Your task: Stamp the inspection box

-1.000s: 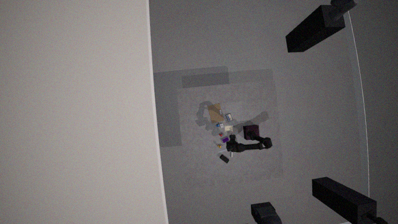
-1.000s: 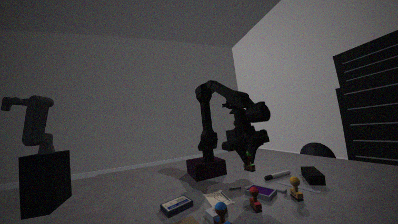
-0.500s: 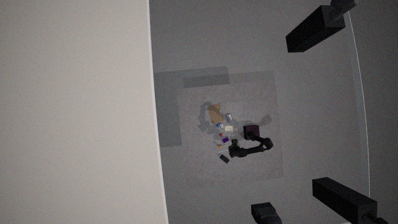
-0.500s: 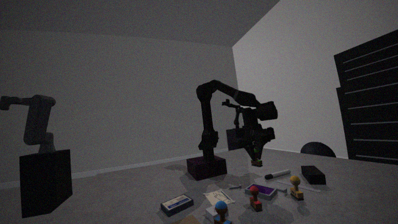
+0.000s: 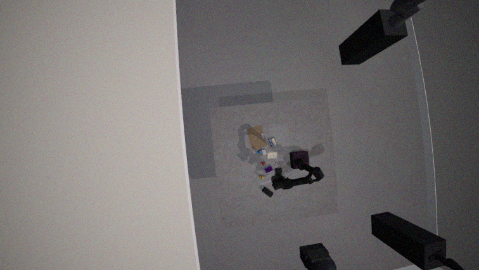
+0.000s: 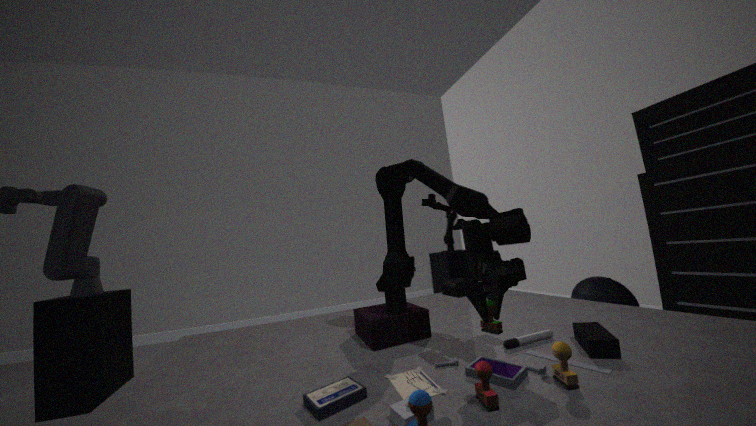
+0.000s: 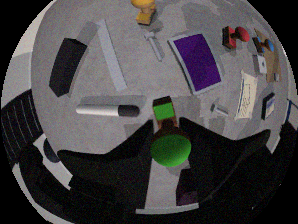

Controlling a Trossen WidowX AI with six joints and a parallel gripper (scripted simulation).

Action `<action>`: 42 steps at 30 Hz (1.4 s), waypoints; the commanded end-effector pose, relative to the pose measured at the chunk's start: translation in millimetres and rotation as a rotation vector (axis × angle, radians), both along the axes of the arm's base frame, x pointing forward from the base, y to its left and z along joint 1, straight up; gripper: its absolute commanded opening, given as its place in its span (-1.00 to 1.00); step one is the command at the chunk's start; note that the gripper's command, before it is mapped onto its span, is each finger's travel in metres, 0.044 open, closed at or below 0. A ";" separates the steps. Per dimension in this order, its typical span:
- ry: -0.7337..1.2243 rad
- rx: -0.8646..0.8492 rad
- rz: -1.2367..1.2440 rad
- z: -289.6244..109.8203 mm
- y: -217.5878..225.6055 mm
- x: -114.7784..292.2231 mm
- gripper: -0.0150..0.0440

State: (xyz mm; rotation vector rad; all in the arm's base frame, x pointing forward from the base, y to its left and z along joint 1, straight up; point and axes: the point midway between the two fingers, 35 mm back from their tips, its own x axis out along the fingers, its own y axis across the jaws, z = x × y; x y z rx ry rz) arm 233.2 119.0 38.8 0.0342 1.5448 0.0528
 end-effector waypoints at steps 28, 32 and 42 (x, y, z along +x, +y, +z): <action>0.011 -0.006 -0.003 -49.6 -1.7 -4.3 -0.49; 0.004 -0.002 0.000 -46.9 -0.6 -2.0 -0.40; 0.004 -0.002 0.000 -46.9 -0.6 -2.0 0.40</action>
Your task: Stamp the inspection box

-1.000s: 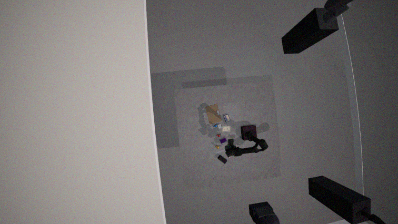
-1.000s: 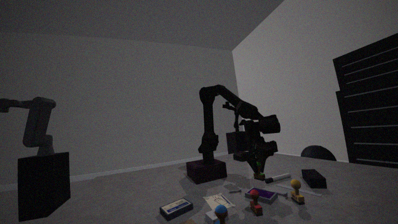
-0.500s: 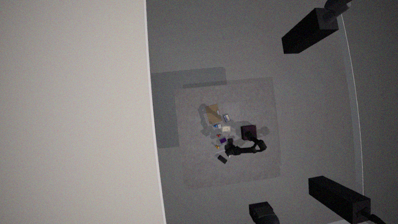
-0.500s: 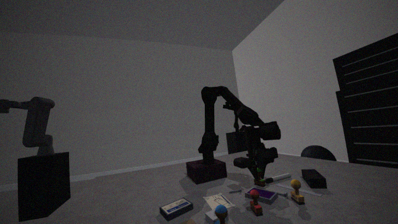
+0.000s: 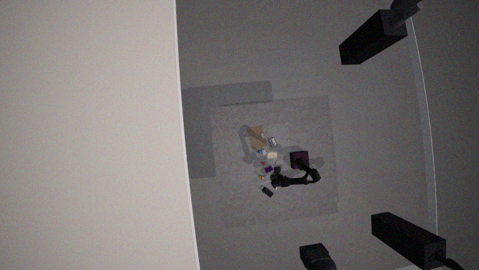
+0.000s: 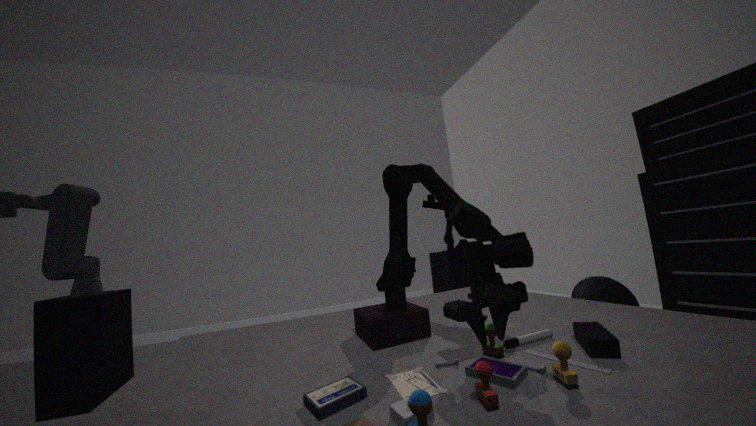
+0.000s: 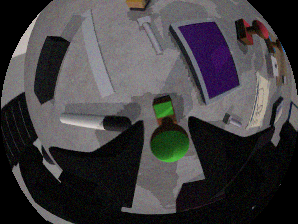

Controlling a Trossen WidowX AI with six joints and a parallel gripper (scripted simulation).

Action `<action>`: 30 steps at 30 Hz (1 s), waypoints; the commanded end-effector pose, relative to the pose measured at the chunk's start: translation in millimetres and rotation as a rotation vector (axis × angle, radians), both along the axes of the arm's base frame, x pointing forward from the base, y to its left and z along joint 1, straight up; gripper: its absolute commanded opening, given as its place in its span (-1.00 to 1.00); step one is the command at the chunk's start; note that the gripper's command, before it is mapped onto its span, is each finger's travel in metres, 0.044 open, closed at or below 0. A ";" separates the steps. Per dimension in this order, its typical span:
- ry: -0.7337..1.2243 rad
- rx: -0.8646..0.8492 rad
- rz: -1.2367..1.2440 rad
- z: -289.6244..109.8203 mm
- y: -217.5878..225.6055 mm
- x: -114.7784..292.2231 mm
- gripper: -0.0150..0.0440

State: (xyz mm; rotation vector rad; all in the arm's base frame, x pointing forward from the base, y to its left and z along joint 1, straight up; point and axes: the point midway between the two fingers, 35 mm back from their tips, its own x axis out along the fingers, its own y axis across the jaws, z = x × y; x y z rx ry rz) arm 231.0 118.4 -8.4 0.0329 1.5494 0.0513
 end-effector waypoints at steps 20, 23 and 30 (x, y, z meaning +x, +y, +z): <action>0.006 -0.004 -0.003 118.0 -2.6 -3.3 0.40; 0.006 -0.004 -0.003 118.0 -2.6 -3.3 0.40; 0.006 -0.004 -0.003 118.0 -2.6 -3.3 0.40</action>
